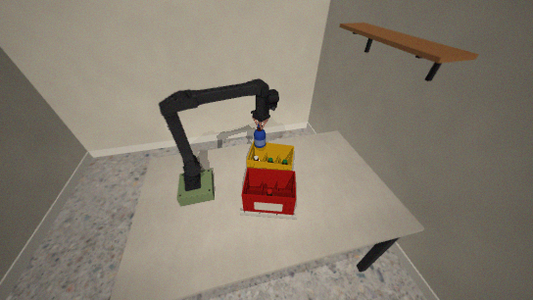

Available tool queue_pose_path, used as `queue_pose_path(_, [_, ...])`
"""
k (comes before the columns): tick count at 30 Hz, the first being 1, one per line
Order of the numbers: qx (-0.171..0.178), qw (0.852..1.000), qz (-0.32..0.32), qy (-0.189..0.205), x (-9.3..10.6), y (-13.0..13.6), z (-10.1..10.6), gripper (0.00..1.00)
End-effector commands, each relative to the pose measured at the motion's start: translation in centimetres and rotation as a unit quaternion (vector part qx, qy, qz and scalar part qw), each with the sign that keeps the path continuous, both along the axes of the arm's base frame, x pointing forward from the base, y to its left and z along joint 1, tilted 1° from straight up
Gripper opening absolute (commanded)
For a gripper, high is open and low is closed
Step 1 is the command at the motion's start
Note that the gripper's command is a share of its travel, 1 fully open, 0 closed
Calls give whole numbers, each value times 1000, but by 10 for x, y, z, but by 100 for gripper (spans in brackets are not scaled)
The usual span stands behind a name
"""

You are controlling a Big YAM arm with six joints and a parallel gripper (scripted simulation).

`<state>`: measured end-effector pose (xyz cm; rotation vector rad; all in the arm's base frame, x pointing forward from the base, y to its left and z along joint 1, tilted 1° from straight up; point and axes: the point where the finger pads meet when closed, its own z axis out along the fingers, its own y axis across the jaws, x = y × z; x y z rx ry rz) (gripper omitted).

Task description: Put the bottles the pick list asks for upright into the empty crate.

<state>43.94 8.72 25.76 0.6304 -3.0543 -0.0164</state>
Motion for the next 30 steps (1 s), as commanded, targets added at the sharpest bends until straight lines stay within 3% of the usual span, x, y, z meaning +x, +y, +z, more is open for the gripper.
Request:
queue_pose_path(1, [12, 998, 1, -65, 17, 0, 48, 0])
queue_pose_path(7, [11, 998, 1, -61, 14, -1, 40, 0])
queue_pose_path(8, [6, 1000, 1, -31, -1, -3, 19, 0])
queue_pose_path(9, [6, 999, 1, -34, 1, -3, 17, 0])
queue_pose_path(22, [6, 999, 1, -35, -4, -4, 4, 0])
queue_pose_path(24, [6, 999, 1, -35, -4, -4, 4, 0])
queue_pose_path(25, [10, 998, 1, -57, 6, -2, 24, 0])
queue_pose_path(27, [7, 999, 1, -36, -4, -4, 1, 0])
queue_pose_path(30, [6, 999, 1, -34, -6, -4, -2, 0])
